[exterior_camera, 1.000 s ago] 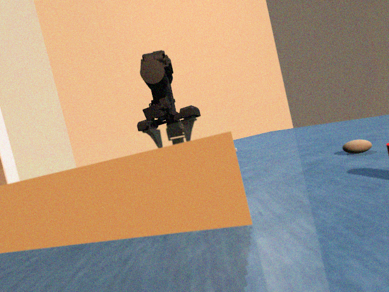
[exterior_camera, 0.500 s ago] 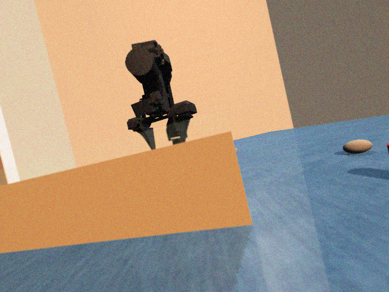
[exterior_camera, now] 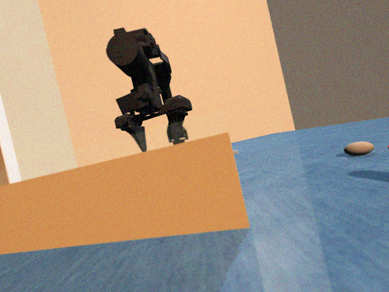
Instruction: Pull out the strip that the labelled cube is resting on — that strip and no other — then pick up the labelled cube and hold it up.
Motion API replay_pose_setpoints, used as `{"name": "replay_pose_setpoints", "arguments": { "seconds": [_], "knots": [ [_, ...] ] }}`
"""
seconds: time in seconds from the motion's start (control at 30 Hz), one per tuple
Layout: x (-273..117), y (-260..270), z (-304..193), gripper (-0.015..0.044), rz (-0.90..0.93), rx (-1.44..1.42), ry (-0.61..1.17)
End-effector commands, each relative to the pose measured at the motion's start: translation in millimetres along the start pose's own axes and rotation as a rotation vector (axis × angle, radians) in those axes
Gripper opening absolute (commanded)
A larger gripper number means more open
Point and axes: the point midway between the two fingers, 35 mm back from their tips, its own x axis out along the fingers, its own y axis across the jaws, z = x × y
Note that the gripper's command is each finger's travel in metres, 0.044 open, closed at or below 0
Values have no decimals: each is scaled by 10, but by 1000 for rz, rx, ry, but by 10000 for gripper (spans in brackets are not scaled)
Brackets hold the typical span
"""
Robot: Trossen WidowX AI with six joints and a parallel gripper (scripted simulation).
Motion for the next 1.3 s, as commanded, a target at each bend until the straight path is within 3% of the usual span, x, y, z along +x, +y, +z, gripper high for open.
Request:
{"name": "replay_pose_setpoints", "arguments": {
  "seconds": [0.0,0.23,0.5,1.27],
  "knots": [
    [-46,6,152,440,4,0,-5],
    [-92,13,316,440,4,0,-7],
    [10,15,324,250,4,0,-7],
    [386,18,321,250,4,0,-7]
  ]
}}
